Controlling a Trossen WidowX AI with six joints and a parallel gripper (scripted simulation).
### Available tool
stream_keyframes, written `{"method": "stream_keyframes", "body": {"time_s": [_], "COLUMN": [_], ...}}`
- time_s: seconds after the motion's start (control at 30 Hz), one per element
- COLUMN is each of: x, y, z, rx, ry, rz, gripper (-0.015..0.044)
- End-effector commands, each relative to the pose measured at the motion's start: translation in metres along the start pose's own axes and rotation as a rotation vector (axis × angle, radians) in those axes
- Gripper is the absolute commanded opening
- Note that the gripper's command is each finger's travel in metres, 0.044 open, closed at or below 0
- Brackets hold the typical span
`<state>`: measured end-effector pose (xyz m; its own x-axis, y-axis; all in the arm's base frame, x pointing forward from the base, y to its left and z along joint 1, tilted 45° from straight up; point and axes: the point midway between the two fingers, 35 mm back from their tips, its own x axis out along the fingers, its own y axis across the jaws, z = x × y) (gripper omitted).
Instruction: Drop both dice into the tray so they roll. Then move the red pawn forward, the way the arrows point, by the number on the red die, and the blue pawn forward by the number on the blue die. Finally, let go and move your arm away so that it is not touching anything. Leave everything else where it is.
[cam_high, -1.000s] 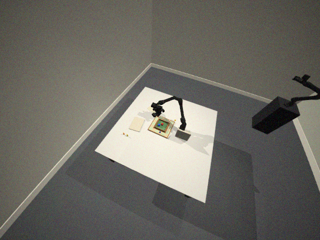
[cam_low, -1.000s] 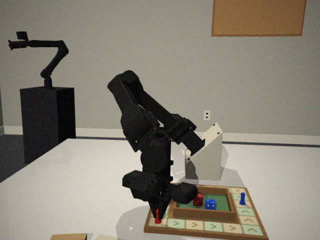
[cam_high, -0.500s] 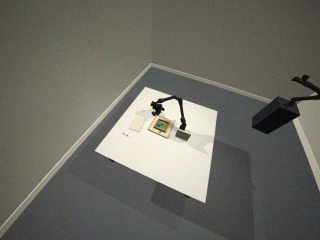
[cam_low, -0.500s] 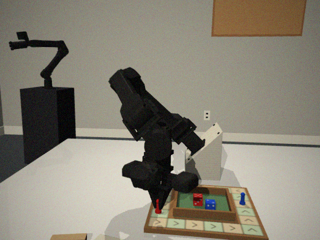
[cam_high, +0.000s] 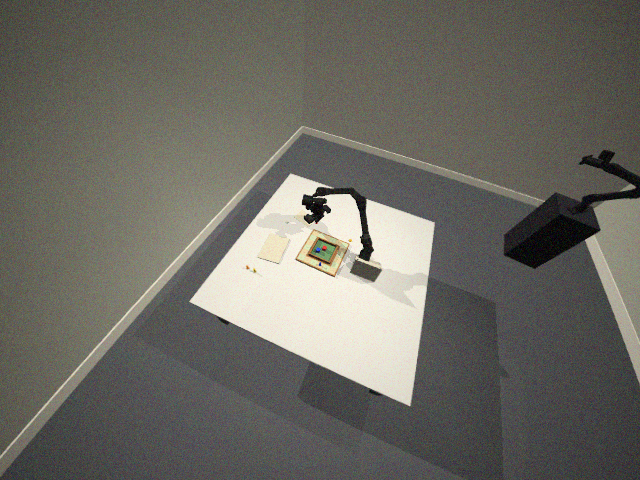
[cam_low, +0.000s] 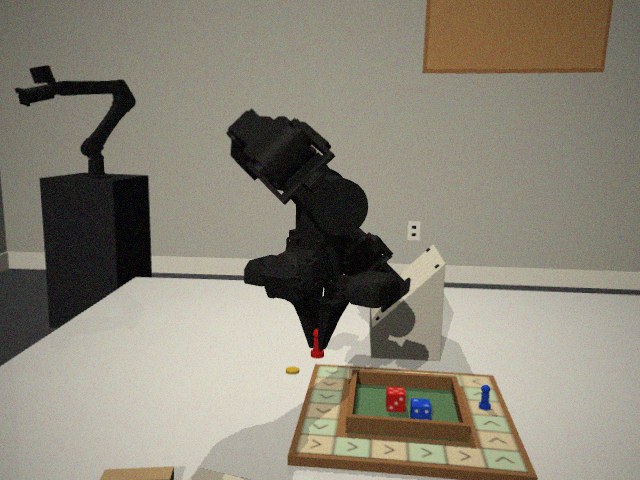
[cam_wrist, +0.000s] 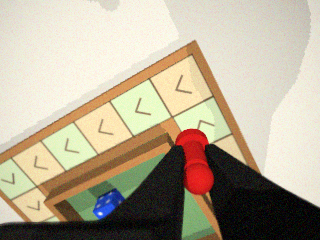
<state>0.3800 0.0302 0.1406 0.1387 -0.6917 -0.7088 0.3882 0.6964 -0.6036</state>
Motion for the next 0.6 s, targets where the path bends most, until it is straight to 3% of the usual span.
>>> {"method": "stream_keyframes", "body": {"time_s": [0.0,0.57], "x": [-0.011,0.019], "y": [-0.002,0.101], "z": [-0.002,-0.035], "rx": [0.007,0.005], "ry": [0.007,0.01], "rz": [0.0,0.011], "gripper": [0.0,0.0]}}
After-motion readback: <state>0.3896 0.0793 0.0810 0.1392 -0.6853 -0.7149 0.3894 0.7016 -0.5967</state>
